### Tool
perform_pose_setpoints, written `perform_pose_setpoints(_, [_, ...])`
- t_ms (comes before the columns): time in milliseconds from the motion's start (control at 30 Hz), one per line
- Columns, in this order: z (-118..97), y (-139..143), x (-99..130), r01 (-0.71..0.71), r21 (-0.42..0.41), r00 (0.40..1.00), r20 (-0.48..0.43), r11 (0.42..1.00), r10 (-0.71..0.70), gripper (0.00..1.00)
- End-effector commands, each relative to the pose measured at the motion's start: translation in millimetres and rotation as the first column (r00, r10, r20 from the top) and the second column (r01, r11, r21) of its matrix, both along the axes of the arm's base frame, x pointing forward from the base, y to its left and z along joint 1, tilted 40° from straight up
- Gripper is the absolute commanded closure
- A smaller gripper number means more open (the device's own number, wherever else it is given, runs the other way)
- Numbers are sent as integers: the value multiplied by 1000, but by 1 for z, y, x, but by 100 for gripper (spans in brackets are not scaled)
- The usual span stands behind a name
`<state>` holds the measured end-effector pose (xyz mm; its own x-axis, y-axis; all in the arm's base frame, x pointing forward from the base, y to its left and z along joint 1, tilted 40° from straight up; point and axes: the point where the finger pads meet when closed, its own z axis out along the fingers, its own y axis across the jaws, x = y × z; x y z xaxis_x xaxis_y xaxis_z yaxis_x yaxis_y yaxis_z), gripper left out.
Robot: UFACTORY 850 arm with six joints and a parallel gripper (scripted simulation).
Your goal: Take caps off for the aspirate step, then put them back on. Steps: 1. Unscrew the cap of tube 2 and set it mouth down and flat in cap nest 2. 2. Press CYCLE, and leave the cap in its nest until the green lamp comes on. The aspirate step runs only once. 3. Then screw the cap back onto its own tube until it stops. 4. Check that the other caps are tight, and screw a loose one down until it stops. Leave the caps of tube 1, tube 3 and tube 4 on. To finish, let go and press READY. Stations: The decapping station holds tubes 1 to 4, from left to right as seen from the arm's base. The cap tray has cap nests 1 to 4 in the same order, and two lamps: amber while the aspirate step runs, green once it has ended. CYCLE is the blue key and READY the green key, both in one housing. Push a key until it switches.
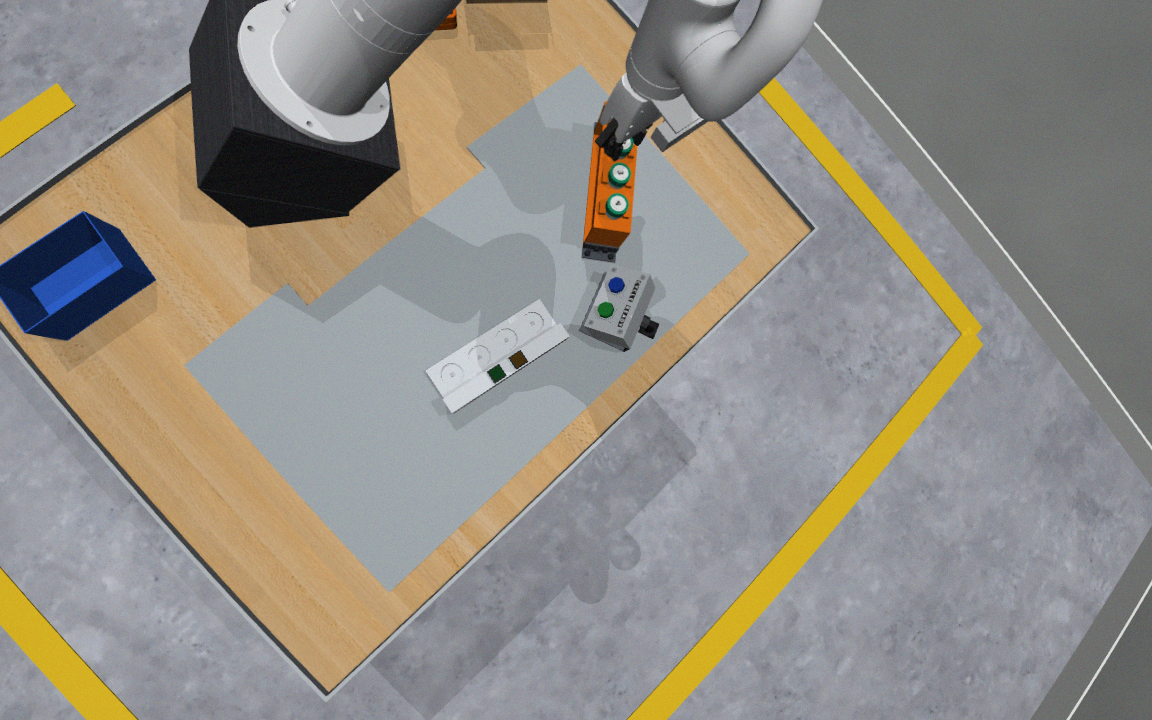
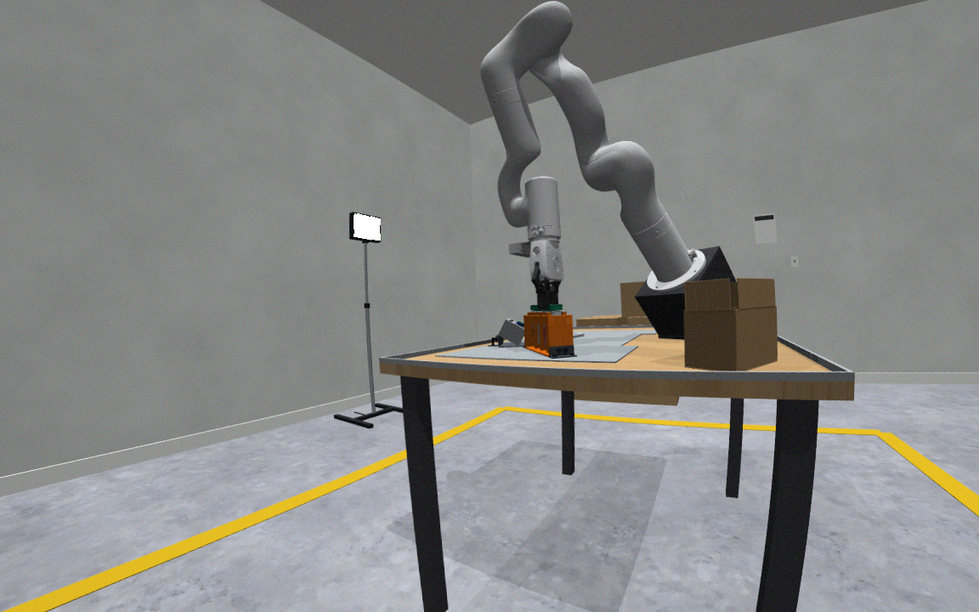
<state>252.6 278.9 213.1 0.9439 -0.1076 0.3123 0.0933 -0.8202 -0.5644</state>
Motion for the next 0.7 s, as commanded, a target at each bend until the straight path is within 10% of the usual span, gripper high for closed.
perform_pose_setpoints(0, [0, 0, 0, 185, 63, 975, -139, 981, -175, 54])
perform_pose_setpoints(433, [0, 0, 0, 560, 102, 766, -441, 822, -468, 54])
perform_pose_setpoints(667, [0, 0, 0, 805, 35, 464, -658, 592, -593, 54])
